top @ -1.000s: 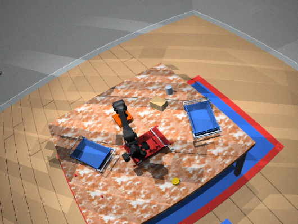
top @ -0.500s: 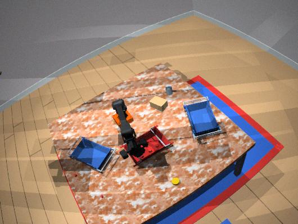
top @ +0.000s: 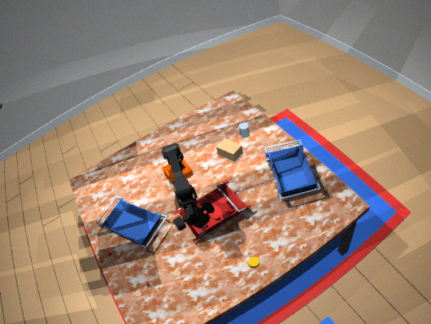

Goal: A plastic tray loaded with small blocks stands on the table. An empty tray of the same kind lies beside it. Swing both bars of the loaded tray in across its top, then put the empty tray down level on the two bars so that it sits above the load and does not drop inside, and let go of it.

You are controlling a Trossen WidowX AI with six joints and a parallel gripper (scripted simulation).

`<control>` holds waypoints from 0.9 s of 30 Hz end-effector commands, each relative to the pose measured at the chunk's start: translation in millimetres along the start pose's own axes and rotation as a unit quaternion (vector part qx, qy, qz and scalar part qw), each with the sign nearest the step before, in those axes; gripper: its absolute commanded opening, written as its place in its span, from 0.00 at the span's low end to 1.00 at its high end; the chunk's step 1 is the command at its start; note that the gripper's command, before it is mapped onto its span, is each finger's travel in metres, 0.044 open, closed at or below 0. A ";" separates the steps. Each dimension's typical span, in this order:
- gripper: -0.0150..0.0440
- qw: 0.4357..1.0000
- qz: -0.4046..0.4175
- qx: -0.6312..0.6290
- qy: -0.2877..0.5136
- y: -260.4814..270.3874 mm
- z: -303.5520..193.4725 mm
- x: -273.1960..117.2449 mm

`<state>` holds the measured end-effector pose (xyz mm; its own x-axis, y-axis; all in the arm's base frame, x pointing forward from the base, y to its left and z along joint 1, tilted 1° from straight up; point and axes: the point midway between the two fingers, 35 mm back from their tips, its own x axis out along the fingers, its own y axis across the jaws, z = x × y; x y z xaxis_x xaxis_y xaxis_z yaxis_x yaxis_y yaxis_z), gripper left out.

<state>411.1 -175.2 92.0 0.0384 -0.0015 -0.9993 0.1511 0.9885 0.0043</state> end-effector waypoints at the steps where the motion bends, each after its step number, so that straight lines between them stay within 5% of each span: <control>1: 0.39 1.000 0.000 0.000 -0.001 0.1 0.4 -0.2; 5: 0.25 1.000 0.000 0.000 -0.001 0.1 0.4 -0.2; 27: 0.25 1.000 0.000 0.000 0.000 0.0 0.0 0.0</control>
